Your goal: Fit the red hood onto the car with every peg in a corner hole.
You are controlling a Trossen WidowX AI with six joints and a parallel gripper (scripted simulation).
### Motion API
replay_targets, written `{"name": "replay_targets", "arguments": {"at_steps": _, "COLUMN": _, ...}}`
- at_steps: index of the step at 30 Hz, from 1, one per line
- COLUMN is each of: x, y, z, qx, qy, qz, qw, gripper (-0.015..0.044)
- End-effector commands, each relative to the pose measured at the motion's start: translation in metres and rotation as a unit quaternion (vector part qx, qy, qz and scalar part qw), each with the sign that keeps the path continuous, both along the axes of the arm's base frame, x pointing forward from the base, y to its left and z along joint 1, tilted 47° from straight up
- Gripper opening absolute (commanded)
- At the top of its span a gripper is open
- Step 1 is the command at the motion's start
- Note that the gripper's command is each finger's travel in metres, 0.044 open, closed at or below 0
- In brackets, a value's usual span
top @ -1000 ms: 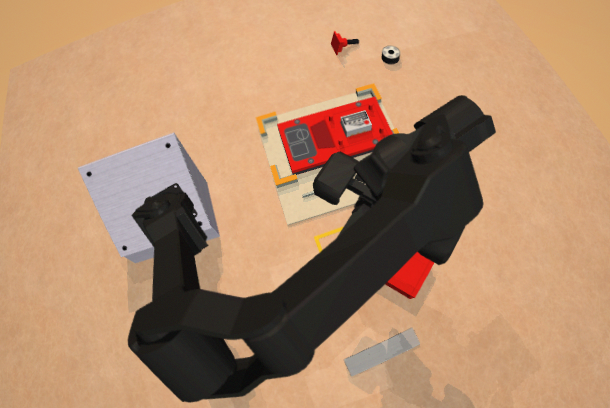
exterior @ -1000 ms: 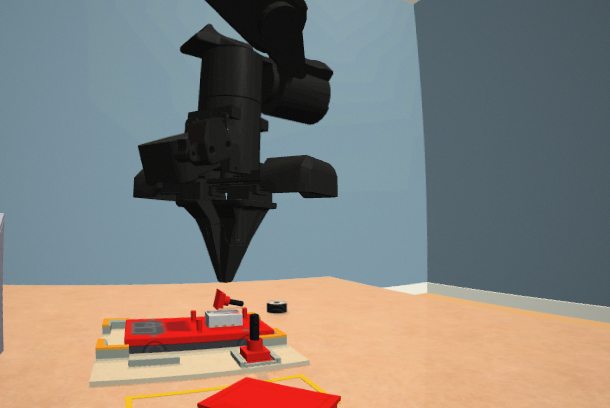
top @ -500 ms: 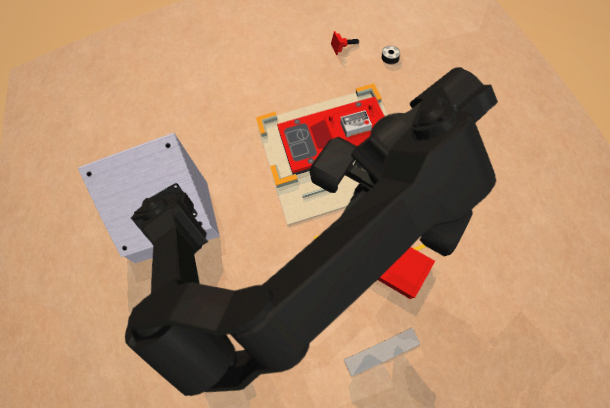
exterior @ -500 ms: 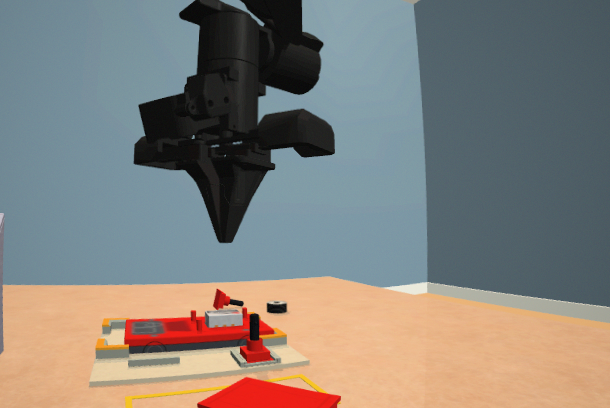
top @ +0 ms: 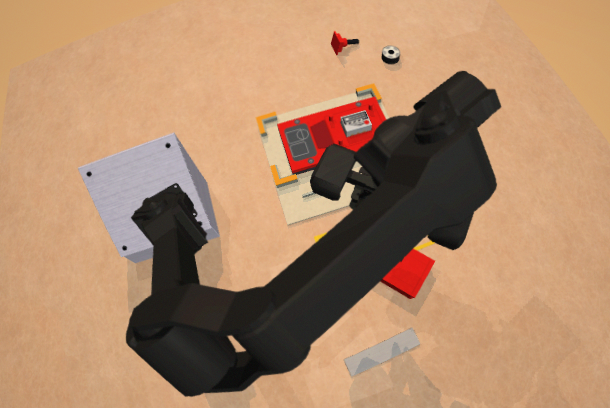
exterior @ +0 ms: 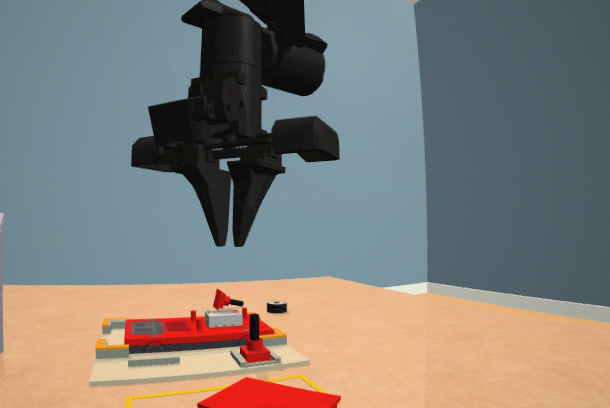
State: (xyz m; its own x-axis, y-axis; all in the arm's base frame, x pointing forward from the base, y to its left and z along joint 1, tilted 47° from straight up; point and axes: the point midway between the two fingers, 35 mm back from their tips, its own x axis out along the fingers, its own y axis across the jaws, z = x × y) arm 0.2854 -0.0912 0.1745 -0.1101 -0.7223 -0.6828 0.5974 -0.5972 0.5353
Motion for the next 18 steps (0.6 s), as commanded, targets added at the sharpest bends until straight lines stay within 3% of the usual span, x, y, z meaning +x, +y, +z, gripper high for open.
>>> {"name": "replay_targets", "arguments": {"at_steps": 1, "x": 0.002, "y": -0.013, "z": -0.003, "qx": 0.013, "qy": 0.074, "qz": 0.066, "qw": 0.995, "gripper": 0.0157}}
{"name": "replay_targets", "arguments": {"at_steps": 6, "x": 0.005, "y": -0.032, "z": -0.008, "qx": 0.034, "qy": 0.200, "qz": 0.185, "qw": 0.962, "gripper": 0.0289}}
{"name": "replay_targets", "arguments": {"at_steps": 12, "x": 0.008, "y": -0.056, "z": -0.013, "qx": 0.057, "qy": 0.343, "qz": 0.319, "qw": 0.882, "gripper": 0.0440}}
{"name": "replay_targets", "arguments": {"at_steps": 18, "x": 0.008, "y": -0.081, "z": -0.016, "qx": 0.076, "qy": 0.469, "qz": 0.433, "qw": 0.766, "gripper": 0.0440}}
